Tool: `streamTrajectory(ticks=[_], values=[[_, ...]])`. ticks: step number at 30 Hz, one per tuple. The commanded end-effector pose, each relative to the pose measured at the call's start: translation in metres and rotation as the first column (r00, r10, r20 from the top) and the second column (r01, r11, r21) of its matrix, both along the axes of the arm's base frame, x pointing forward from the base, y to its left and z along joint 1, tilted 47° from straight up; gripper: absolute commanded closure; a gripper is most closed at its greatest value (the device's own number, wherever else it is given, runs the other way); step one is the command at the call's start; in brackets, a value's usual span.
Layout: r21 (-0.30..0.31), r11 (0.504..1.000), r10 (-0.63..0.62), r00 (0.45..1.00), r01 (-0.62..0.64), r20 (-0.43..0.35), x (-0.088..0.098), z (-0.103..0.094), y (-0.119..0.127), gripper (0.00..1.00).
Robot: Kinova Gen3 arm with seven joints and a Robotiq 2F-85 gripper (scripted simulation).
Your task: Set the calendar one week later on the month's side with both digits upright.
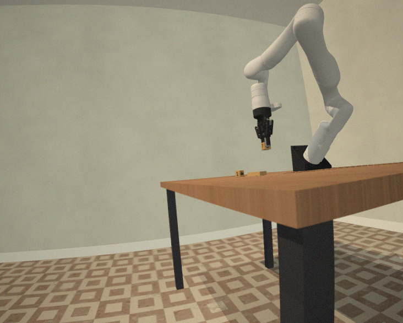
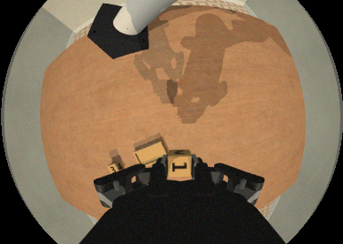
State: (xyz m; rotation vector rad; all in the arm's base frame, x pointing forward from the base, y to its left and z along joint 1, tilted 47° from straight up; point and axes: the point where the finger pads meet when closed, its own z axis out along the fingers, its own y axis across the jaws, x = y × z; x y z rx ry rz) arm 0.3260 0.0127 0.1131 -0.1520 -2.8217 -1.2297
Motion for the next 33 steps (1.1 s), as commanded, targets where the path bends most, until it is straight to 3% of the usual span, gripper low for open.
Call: streamTrajectory(ticks=[1, 13, 33], values=[[0.001, 0.999, 0.045, 0.997, -0.045, 0.061, -0.001, 0.008, 0.005, 0.74], [-0.024, 0.97, 0.238, 0.935, -0.24, 0.263, -0.011, 0.022, 0.021, 0.74], [-0.034, 0.96, 0.275, 0.912, -0.278, 0.303, -0.013, 0.024, 0.024, 0.74]])
